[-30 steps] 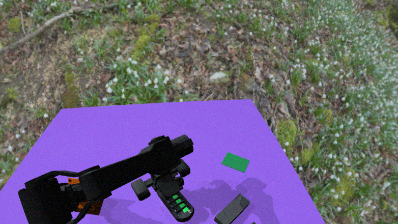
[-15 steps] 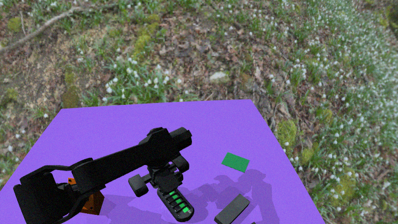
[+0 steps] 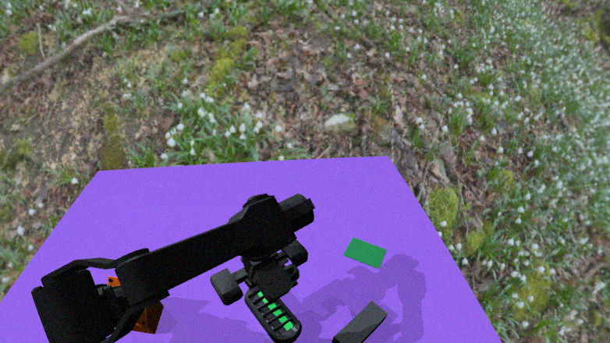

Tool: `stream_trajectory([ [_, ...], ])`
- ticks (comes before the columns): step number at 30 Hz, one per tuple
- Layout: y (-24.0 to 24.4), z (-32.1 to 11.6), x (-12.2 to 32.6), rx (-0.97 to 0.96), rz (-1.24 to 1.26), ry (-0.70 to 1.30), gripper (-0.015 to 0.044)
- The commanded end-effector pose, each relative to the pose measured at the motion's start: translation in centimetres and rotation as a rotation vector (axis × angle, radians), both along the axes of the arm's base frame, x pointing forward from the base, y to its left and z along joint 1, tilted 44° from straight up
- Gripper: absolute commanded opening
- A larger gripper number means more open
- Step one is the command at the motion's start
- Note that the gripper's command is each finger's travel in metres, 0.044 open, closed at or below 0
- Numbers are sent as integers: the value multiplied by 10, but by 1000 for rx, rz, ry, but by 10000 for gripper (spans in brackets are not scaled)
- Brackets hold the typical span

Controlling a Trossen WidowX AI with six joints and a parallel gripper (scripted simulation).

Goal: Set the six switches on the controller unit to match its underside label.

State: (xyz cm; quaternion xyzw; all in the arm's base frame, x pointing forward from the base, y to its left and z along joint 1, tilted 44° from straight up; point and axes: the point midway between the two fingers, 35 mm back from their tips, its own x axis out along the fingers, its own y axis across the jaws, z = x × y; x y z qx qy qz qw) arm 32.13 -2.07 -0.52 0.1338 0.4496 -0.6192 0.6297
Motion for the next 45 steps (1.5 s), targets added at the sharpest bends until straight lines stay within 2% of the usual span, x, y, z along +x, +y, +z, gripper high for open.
stream_trajectory([
  [1,-3,-1,4,-4,7,5,0],
  [27,-29,-31,-2,-5,7,5,0],
  [45,-30,-32,-3,-5,7,5,0],
])
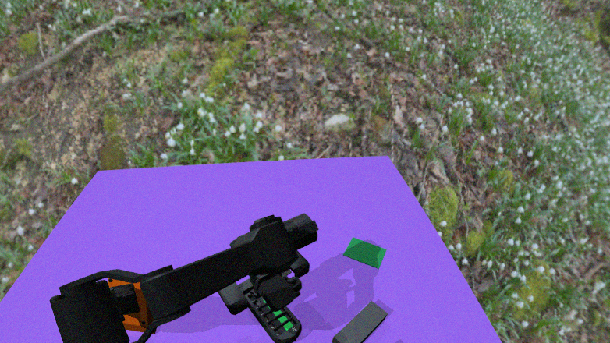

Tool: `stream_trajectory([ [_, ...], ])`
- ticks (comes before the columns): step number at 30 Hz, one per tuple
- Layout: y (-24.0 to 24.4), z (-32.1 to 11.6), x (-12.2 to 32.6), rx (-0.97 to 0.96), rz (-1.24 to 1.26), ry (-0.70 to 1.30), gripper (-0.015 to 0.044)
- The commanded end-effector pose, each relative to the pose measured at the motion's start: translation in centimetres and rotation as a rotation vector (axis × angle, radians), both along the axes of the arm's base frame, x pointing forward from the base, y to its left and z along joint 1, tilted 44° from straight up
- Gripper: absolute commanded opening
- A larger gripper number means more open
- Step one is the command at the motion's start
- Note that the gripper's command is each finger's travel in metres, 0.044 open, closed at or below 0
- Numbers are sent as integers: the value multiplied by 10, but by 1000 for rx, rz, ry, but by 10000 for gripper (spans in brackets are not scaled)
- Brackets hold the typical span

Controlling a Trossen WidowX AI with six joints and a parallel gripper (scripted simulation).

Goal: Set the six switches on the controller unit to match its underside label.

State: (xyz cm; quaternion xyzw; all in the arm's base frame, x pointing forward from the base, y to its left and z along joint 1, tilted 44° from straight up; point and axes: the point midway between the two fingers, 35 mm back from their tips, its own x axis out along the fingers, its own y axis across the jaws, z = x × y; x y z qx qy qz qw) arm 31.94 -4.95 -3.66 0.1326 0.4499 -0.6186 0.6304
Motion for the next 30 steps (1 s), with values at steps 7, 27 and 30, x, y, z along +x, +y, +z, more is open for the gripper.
stream_trajectory([
  [7,6,7,2,0,1,2,0],
  [27,8,56,10,-5,4,5,0],
  [30,8,56,11,-5,4,5,0],
])
